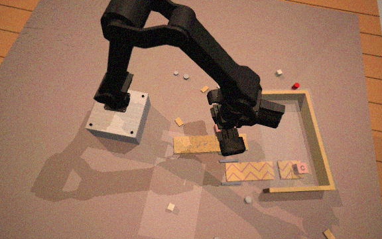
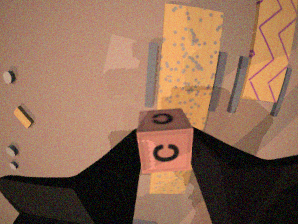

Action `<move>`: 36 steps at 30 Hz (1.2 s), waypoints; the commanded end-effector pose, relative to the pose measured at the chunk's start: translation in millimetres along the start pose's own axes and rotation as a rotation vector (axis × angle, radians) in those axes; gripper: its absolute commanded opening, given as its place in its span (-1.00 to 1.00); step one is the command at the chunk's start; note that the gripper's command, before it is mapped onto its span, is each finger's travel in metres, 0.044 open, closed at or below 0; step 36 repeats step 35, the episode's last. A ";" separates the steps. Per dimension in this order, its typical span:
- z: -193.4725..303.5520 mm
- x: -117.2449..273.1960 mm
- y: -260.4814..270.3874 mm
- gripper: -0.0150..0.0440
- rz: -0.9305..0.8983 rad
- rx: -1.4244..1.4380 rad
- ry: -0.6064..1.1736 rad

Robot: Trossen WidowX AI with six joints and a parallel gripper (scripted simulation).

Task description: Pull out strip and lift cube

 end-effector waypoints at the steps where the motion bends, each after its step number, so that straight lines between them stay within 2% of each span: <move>1: 10.8 1.5 9.4 -0.49 0.003 -0.001 -0.007; 6: 17.5 2.0 15.1 -0.49 0.003 -0.001 -0.006; 13: 17.7 37.0 15.2 -0.49 0.003 -0.001 -0.006; 36: 17.7 37.0 15.2 -0.49 0.003 -0.001 -0.006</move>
Point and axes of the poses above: the point midway between the two fingers, 35 mm back from their tips, its own x axis back along the fingers, its own y axis across the jaws, z = x × y, the point moved 9 cm from there along x, back along the fingers, and after that the axes turned 15 degrees about x, right-handed, at the moved point
